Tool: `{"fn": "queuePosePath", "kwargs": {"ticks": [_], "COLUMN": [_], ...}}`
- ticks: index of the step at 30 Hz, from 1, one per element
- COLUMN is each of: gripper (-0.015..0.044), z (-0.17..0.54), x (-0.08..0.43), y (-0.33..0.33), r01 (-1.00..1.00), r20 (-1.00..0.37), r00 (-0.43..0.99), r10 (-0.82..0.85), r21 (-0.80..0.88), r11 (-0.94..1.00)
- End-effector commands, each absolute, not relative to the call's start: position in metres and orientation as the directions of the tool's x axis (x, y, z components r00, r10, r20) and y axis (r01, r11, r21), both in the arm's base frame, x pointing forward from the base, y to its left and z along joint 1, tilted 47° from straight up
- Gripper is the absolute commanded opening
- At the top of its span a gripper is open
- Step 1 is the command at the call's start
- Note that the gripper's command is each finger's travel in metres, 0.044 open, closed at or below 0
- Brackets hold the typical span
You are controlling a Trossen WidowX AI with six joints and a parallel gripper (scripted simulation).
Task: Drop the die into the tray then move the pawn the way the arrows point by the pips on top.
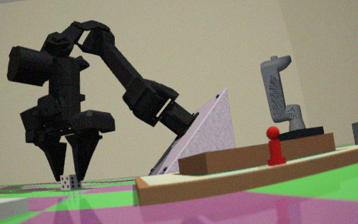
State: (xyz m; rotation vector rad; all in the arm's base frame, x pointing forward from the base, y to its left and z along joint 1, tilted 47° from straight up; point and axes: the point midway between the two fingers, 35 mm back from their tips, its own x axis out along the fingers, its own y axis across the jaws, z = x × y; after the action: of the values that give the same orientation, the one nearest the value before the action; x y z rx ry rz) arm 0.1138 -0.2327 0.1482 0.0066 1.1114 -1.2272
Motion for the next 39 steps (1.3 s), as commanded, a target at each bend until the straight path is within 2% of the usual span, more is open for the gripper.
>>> {"fn": "queuePosePath", "kwargs": {"ticks": [1,2,8,14,17,39], "gripper": [0.0275,0.0275,0.0118,0.0078,0.0000,0.0000], "z": [0.143,0.142,0.142,0.142,0.143,0.188], "x": [0.113,0.113,0.113,0.113,0.114,0.130], "y": [-0.235,-0.235,-0.235,-0.235,-0.233,-0.166], "r01": [0.737,0.737,0.737,0.737,0.738,0.744], "r20": [-0.677,-0.677,-0.677,-0.677,-0.679,-0.707], "r00": [-0.084,-0.084,-0.084,-0.084,-0.083,-0.088], "r10": [-0.732,-0.732,-0.732,-0.732,-0.729,-0.702], "r21": [-0.536,-0.536,-0.536,-0.536,-0.534,-0.516], "r11": [0.412,0.412,0.412,0.412,0.413,0.426]}}
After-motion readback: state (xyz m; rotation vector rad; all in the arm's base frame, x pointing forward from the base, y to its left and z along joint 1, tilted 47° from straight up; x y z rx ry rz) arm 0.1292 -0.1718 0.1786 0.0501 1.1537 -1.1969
